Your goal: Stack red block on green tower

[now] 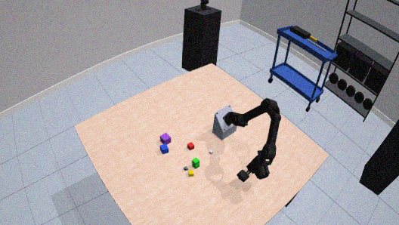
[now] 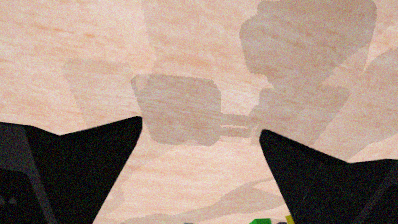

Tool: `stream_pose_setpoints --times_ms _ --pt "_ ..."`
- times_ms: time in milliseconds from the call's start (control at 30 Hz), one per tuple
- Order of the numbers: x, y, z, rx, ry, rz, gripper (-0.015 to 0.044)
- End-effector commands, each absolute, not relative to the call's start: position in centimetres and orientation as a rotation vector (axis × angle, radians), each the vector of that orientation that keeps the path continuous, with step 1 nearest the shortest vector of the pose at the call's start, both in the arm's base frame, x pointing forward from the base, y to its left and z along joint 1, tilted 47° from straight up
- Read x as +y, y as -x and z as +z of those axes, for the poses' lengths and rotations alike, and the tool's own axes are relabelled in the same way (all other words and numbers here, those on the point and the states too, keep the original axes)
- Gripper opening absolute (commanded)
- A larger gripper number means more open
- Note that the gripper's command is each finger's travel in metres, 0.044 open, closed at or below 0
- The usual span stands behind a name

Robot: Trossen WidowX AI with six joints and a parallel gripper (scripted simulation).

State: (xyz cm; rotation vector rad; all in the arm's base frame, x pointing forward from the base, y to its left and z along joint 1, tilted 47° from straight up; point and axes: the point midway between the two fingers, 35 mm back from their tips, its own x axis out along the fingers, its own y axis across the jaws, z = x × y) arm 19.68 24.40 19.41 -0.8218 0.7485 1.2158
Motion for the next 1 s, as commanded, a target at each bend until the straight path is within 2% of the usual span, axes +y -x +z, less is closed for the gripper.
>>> stream_pose_setpoints --times_ms 0,500,967 --pt "22.8 -21.4 18.0 0.831 0.771 1.162 0.0440" --pt "14.9 -28.1 13.8 1.054 0.484 0.915 0.0440" --pt "5.9 -31.7 10.2 1.174 0.213 0.692 0.0440"
